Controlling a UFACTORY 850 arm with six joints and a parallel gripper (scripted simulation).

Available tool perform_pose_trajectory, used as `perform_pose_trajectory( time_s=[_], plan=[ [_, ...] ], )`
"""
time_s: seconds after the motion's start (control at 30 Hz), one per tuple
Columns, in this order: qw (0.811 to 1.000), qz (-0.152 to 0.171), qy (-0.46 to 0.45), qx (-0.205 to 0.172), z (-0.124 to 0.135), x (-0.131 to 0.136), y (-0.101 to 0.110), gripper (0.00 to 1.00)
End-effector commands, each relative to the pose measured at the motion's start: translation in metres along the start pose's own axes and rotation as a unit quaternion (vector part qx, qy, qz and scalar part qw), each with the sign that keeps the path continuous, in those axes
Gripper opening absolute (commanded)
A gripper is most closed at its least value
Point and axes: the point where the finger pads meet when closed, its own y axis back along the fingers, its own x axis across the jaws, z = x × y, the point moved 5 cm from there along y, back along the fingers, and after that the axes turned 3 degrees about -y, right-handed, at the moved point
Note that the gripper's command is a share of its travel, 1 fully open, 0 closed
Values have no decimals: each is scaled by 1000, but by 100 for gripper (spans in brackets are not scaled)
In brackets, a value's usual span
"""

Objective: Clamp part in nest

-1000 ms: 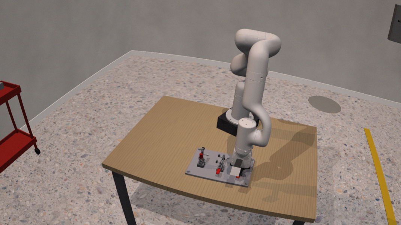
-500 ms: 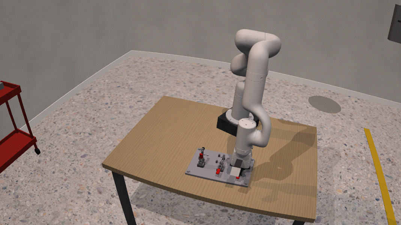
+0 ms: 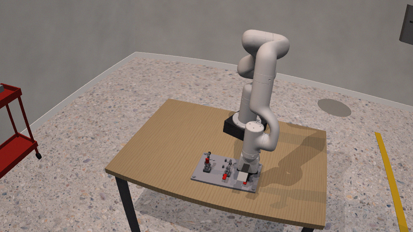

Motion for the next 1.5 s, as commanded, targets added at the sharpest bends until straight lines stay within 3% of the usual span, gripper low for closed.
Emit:
perform_pose_trajectory(
  time_s=[0.0,0.8,1.47],
  plan=[
    [1000,0,0,1,-1,0,8,0],
    [1000,0,0,1,-1,0,63,0],
    [1000,0,0,1,-1,0,68,0]
  ],
)
